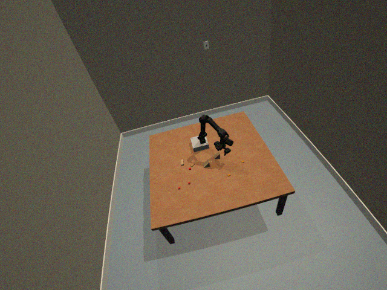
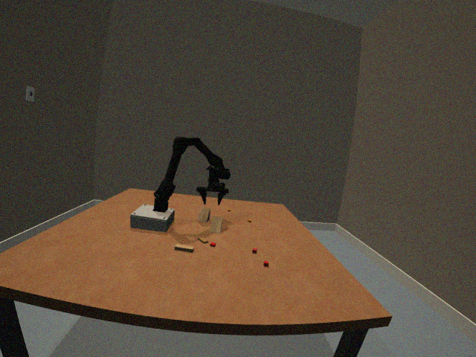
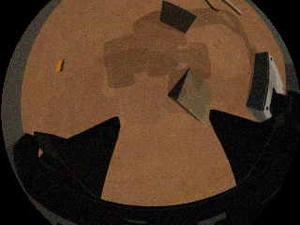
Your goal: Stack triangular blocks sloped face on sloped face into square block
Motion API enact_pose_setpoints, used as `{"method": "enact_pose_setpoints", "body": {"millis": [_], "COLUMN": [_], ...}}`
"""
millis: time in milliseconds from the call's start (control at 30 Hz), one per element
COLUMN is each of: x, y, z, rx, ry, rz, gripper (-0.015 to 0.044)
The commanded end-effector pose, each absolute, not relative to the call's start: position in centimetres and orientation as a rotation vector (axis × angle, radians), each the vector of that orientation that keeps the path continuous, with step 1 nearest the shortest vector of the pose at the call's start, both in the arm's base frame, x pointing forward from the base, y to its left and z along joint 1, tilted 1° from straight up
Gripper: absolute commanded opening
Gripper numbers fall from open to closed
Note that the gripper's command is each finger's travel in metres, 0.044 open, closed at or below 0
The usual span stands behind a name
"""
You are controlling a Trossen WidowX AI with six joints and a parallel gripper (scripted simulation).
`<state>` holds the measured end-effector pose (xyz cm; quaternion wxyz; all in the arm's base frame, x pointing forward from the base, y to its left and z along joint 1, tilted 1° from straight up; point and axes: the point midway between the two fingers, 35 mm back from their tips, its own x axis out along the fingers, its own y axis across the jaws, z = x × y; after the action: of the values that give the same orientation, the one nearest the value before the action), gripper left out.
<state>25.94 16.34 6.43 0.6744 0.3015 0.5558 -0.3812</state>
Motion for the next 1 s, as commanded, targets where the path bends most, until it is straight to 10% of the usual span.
{"method": "enact_pose_setpoints", "body": {"millis": [0,967], "x": [28.8,31.4], "y": [11.3,2.5], "z": [7.1,5.2], "rx": [0.805,0.952], "ry": [1.087,0.829], "rz": [-1.094,-1.403], "gripper": [0.0440,0.0440]}}
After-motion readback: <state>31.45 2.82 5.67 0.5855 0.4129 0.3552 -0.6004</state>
